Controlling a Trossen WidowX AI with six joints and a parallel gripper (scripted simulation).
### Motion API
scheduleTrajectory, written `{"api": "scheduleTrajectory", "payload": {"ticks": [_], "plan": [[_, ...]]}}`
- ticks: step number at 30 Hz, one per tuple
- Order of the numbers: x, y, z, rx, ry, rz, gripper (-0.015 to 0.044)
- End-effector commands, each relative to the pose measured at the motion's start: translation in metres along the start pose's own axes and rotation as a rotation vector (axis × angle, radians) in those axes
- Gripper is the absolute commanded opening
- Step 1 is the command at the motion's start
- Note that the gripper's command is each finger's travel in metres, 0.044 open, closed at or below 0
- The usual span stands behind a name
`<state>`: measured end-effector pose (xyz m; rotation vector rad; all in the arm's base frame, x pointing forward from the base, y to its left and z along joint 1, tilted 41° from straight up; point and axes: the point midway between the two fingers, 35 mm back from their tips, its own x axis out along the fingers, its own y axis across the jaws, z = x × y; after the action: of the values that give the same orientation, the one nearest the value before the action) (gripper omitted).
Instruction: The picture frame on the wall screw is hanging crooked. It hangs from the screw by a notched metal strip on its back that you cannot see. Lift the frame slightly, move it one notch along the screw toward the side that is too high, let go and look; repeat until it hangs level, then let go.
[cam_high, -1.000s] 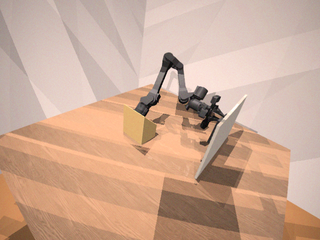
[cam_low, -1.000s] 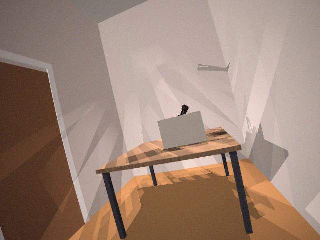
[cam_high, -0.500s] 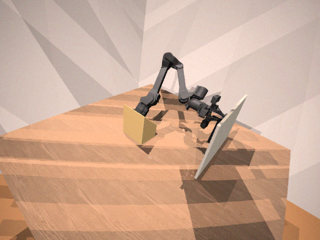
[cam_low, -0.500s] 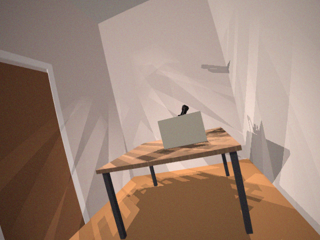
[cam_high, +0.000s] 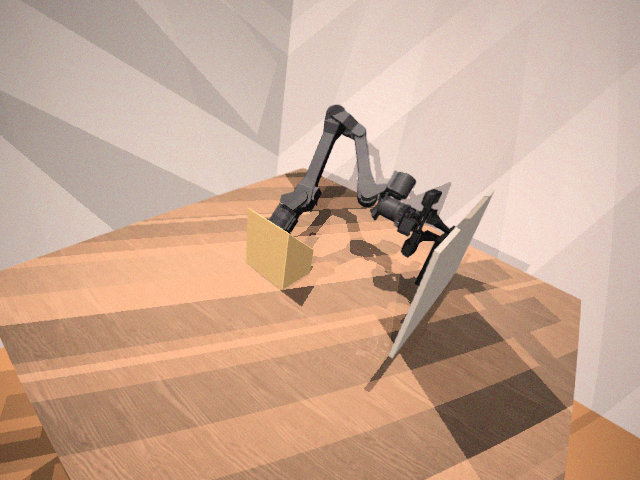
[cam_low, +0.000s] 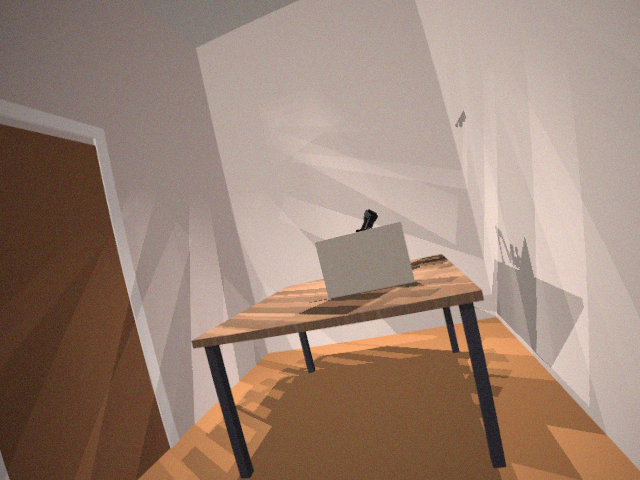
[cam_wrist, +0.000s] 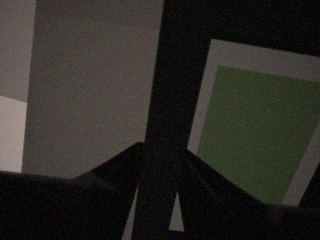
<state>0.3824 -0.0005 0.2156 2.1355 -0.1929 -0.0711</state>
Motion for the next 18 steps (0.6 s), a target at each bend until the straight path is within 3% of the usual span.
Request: {"api": "scheduleTrajectory", "payload": {"ticks": [1, 18], "plan": [[0.0007, 0.0053, -0.0006, 0.007, -0.002, 0.018, 0.0], [0.0007, 0.0037, 0.0012, 0.007, -0.002, 0.018, 0.0]]}}
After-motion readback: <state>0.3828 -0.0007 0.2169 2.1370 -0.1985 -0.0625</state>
